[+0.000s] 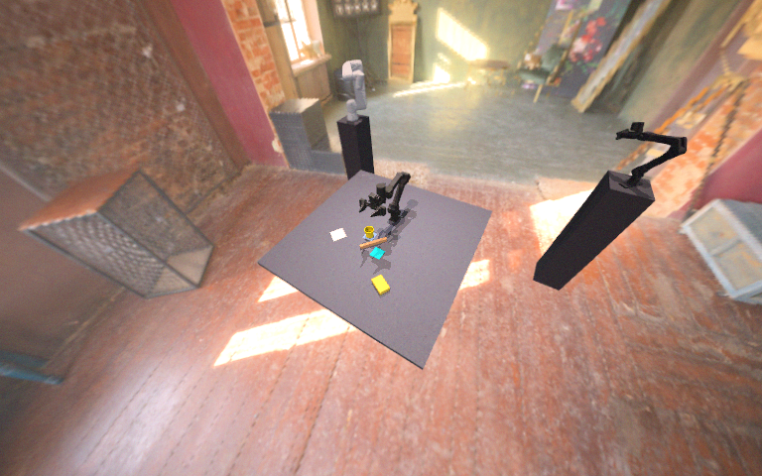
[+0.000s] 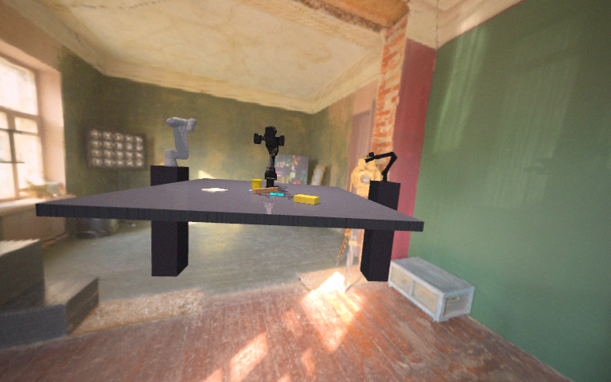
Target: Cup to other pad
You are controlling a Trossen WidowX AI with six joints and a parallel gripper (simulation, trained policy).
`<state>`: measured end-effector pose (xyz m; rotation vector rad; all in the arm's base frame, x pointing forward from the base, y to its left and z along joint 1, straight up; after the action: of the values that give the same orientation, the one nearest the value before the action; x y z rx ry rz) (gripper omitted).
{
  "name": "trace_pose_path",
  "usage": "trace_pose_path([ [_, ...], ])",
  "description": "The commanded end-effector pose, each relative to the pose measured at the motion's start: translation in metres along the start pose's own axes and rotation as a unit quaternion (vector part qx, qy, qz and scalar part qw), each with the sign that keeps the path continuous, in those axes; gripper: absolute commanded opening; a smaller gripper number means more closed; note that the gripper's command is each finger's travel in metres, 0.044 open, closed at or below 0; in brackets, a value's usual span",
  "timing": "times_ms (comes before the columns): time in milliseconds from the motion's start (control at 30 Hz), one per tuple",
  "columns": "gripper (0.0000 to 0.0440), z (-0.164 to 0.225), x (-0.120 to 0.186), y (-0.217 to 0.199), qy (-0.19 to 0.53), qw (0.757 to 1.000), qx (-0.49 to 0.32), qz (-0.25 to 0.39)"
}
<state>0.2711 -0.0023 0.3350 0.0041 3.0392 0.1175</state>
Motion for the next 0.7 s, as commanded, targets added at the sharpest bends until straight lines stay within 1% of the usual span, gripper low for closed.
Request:
trace_pose_path([
  [0,0.0374,0.001,0.0,0.0,0.003,1.0,-0.003,0.0],
  [333,0.0112,0.012,0.003,0.009,0.057,0.997,-0.047,-0.004],
  [367,0.0097,0.013,0.003,0.01,0.064,0.997,-0.052,-0.005],
  [467,0.0095,0.016,0.002,0.015,0.086,0.994,-0.067,-0.011],
  [667,0.011,0.019,0.001,0.026,0.128,0.987,-0.1,-0.021],
])
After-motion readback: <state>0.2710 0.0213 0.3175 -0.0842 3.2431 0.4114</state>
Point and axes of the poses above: the point midway between the two fingers, 35 mm back from their tips, its own x axis back along the fingers, its own y axis across the jaws, z = x × y, the point moved 4 cm from there along x, back along the fingers, and after that the axes turned 4 degrees about -x, right-handed, at the moved point
